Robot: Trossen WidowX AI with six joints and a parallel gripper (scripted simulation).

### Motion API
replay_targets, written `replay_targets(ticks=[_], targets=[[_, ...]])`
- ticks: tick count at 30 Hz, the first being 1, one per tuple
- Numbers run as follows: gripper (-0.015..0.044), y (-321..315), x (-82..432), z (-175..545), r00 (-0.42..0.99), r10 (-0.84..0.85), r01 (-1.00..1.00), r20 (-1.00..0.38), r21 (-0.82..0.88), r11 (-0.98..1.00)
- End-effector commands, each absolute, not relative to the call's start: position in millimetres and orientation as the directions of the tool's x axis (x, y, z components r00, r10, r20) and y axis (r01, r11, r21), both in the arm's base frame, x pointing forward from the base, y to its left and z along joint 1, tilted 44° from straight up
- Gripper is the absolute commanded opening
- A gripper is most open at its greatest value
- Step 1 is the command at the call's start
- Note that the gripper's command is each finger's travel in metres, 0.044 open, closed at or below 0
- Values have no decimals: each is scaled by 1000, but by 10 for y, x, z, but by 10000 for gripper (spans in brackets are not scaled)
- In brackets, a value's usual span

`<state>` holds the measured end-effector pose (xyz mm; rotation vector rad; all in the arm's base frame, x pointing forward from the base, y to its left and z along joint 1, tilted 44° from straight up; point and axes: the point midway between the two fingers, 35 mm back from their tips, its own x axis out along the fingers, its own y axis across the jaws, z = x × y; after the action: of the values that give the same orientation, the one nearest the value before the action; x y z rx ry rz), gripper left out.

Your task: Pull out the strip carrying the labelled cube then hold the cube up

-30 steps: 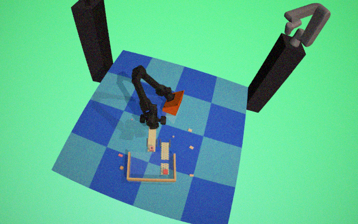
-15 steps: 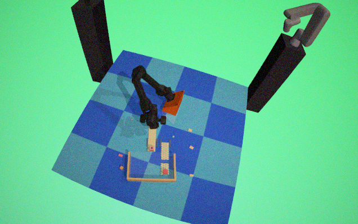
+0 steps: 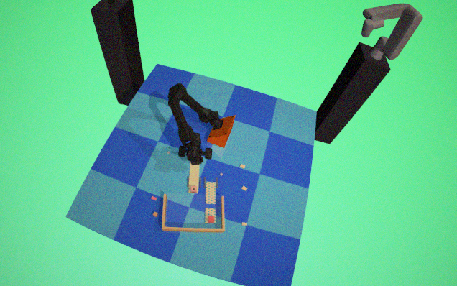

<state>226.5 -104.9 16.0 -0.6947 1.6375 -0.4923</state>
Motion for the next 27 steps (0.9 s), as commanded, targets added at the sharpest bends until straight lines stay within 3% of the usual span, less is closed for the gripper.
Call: replay_targets(ticks=[1, 17, 27], targets=[[0, -1095, 2173, 134, -121, -684, -174, -720, -663, 728], [0, -756, 2327, 461, -121, -682, -173, -721, -661, 730], [263, -733, 2762, 417, -119, -682, -206, -722, -654, 728]])
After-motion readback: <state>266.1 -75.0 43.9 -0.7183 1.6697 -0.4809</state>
